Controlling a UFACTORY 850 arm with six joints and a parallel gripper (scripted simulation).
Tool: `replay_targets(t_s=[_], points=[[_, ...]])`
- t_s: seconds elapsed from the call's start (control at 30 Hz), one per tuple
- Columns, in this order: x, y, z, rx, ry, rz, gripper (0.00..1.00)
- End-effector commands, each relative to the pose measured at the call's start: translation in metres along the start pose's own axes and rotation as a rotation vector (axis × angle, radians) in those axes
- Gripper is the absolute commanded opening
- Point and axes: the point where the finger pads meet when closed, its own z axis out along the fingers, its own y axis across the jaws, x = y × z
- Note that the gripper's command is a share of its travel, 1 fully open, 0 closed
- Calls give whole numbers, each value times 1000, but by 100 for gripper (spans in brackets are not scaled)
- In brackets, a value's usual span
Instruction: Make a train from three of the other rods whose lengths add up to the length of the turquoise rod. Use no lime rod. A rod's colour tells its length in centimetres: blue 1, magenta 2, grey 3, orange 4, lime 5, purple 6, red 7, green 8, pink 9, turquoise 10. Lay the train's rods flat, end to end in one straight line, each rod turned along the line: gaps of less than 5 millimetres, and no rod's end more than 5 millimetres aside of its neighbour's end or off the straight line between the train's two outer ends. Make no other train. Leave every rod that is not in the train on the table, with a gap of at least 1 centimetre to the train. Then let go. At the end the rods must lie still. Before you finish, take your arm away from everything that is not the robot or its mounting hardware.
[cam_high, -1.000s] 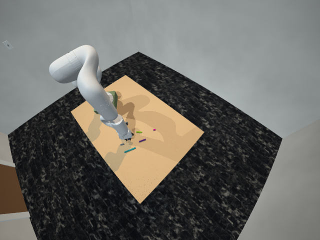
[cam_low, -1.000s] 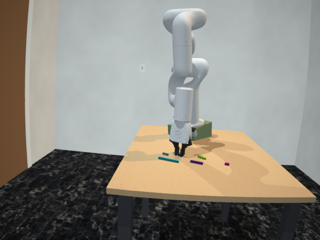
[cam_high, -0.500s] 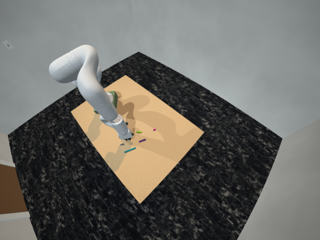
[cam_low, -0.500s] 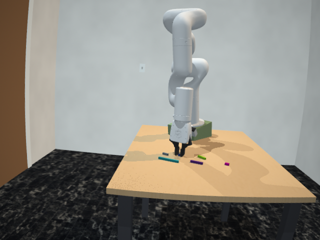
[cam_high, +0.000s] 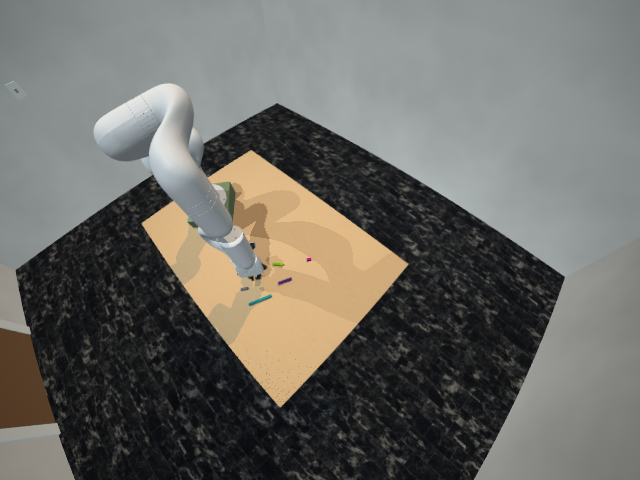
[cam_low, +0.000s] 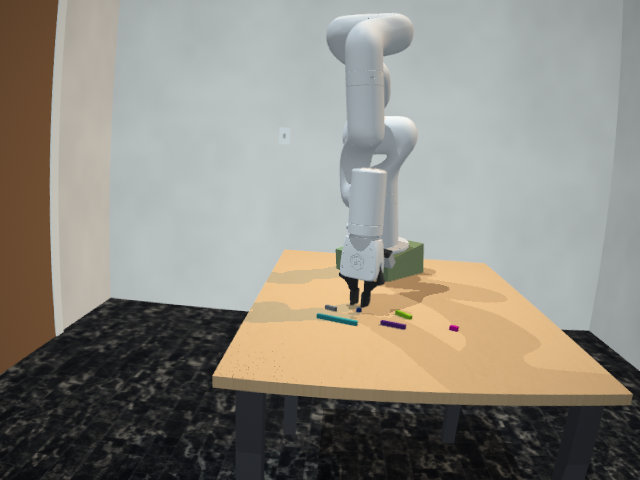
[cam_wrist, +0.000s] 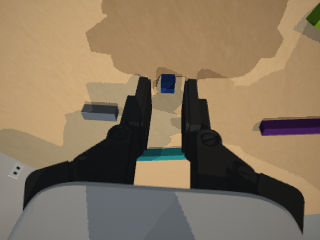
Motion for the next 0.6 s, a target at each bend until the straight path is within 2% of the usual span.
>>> replay_targets(t_s=[0.0, 0.57], points=[[-1, 0, -9, 5, 5, 0, 24], [-1, 1, -41, 5, 5, 0, 24]])
